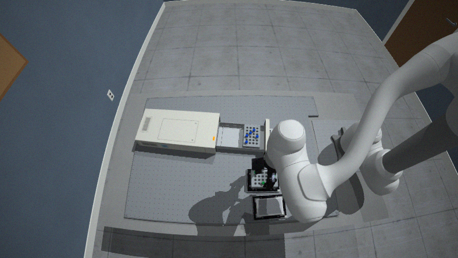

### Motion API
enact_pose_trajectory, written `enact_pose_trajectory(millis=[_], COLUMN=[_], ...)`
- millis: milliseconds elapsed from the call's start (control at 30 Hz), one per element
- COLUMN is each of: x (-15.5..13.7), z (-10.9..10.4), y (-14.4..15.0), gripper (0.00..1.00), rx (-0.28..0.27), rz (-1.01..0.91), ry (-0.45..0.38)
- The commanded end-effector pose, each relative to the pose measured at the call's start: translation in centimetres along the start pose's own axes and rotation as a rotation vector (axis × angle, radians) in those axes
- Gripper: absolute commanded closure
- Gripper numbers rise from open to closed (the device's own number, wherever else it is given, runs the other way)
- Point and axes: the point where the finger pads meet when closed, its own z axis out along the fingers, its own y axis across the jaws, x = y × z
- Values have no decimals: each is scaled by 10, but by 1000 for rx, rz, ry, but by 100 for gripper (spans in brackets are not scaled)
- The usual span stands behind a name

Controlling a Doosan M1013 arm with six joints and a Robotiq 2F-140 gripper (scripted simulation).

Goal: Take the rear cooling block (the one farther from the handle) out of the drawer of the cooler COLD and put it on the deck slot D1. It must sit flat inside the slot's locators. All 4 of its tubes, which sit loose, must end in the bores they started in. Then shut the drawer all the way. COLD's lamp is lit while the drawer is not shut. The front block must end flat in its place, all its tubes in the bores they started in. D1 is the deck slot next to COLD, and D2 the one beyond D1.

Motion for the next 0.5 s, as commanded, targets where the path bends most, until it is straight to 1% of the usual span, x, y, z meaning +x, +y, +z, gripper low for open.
enact_pose_trajectory(millis=[0, 467], x=[0, 0], z=[-4, -20], y=[0, 0], gripper=[34, 34], rx=[1, 1], rz=[0, 0], ry=[1, 1])
